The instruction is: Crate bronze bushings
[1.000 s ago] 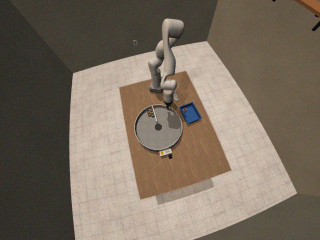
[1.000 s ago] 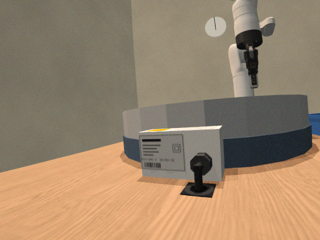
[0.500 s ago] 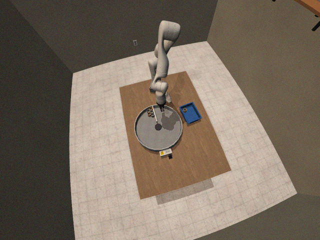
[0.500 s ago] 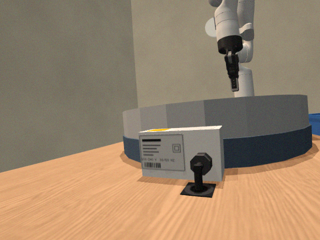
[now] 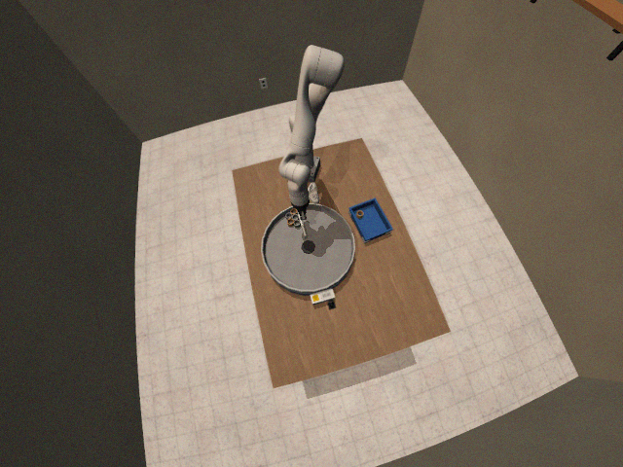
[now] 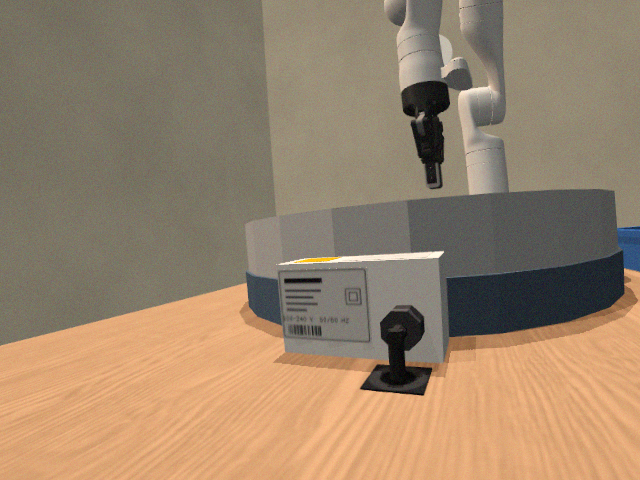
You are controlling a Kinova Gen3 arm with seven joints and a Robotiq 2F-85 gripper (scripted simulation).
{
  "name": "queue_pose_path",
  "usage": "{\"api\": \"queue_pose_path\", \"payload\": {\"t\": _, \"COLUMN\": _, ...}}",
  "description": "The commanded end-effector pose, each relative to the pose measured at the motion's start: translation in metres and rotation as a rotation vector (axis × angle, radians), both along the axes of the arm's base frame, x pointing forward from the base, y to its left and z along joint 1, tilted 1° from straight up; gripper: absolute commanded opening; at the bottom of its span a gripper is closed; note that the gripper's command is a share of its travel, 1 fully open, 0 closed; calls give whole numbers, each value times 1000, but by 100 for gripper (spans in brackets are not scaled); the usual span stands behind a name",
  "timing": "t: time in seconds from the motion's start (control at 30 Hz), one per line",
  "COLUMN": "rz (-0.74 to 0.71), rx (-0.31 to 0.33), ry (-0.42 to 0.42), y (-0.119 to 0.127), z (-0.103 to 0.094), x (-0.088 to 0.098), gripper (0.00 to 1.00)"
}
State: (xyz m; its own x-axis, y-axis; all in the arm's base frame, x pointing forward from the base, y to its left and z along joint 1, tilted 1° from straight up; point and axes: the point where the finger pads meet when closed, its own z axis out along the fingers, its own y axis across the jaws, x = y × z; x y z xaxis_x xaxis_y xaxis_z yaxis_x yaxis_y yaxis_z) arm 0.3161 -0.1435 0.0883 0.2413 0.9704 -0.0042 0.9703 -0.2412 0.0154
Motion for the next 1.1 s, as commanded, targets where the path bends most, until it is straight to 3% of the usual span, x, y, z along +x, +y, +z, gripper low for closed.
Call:
{"api": "queue_pose_path", "payload": {"t": 0.0, "rz": -10, "rx": 0, "ry": 2, "y": -3, "z": -1, "x": -2, "gripper": 14}}
{"api": "queue_pose_path", "payload": {"t": 0.17, "rz": -10, "rx": 0, "ry": 2, "y": -3, "z": -1, "x": -2, "gripper": 14}}
{"api": "queue_pose_path", "payload": {"t": 0.33, "rz": -31, "rx": 1, "ry": 1, "y": -59, "z": -4, "x": -15, "gripper": 14}}
{"api": "queue_pose_path", "payload": {"t": 0.73, "rz": -31, "rx": 1, "ry": 1, "y": -59, "z": -4, "x": -15, "gripper": 14}}
{"api": "queue_pose_path", "payload": {"t": 0.9, "rz": -31, "rx": 0, "ry": 1, "y": -60, "z": -18, "x": -15, "gripper": 14}}
{"api": "queue_pose_path", "payload": {"t": 1.07, "rz": -31, "rx": 0, "ry": 1, "y": -60, "z": -18, "x": -15, "gripper": 14}}
